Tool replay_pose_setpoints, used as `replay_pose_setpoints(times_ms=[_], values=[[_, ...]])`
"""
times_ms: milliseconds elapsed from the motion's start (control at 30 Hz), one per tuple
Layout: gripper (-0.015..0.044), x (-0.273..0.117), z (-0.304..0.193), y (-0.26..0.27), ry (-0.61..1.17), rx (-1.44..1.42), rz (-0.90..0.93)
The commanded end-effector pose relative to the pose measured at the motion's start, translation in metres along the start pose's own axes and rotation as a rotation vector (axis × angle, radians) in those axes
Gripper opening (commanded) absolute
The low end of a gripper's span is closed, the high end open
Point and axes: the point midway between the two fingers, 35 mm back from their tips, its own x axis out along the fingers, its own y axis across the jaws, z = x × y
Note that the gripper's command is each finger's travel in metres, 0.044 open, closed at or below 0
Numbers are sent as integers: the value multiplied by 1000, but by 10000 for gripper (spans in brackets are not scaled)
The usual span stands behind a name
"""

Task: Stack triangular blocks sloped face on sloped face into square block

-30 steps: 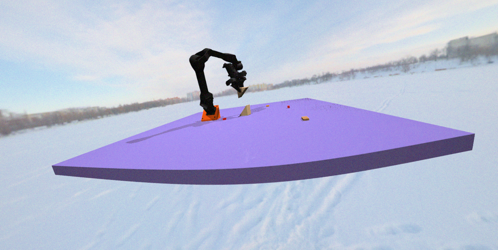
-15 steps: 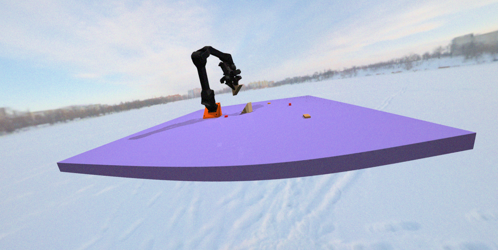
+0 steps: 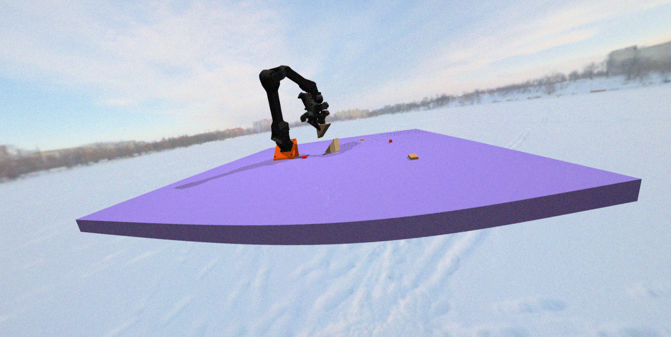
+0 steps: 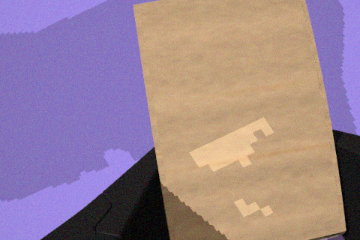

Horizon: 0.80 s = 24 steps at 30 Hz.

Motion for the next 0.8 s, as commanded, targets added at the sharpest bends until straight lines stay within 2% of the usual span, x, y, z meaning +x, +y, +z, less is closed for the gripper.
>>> replay_pose_setpoints(times_ms=[0, 233, 467, 767], values=[[0, 22, -1, -4, -9, -8, -8], [0, 32, -1, -5, -10, -8, -10], [0, 57, -3, -5, -11, -7, -11], [0, 58, -2, -4, -16, -4, -21]])
